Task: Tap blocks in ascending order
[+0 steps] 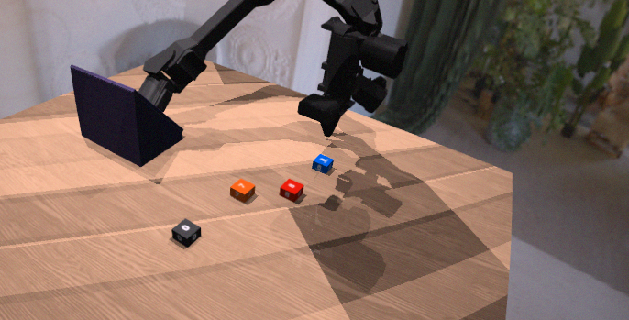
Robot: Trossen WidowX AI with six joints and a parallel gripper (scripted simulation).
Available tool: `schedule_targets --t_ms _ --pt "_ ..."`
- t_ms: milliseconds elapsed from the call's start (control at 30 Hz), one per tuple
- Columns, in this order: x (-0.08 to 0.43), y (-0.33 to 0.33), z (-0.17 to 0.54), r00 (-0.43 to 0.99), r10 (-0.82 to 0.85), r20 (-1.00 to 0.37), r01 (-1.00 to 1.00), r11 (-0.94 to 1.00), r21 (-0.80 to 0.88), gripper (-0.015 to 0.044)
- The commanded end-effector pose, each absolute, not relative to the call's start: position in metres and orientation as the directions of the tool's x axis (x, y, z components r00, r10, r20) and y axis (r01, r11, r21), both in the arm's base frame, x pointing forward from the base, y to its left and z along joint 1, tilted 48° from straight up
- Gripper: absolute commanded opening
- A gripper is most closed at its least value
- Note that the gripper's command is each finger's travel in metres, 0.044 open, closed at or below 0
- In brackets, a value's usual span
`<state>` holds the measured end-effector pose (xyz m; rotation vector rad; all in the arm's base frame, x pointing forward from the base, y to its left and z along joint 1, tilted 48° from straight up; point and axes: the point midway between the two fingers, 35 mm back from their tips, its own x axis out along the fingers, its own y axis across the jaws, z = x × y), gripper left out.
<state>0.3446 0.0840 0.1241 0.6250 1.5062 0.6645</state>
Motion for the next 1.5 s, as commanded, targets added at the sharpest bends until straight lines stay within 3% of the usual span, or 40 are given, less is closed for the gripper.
schedule_targets --t_ms 0,1000,1333,1467 --pt "0.338 0.115 0.101 -0.045 0.738 -0.673 -0.006 0.673 0.739 0.0020" --pt "0.337 0.137 0.081 -0.045 0.739 -0.672 -0.007 0.672 0.740 0.0020" --pt "0.340 0.109 0.107 -0.045 0.737 -0.674 -0.006 0.675 0.738 0.0020" --pt "0.343 0.069 0.142 -0.045 0.735 -0.677 -0.006 0.677 0.736 0.0020"
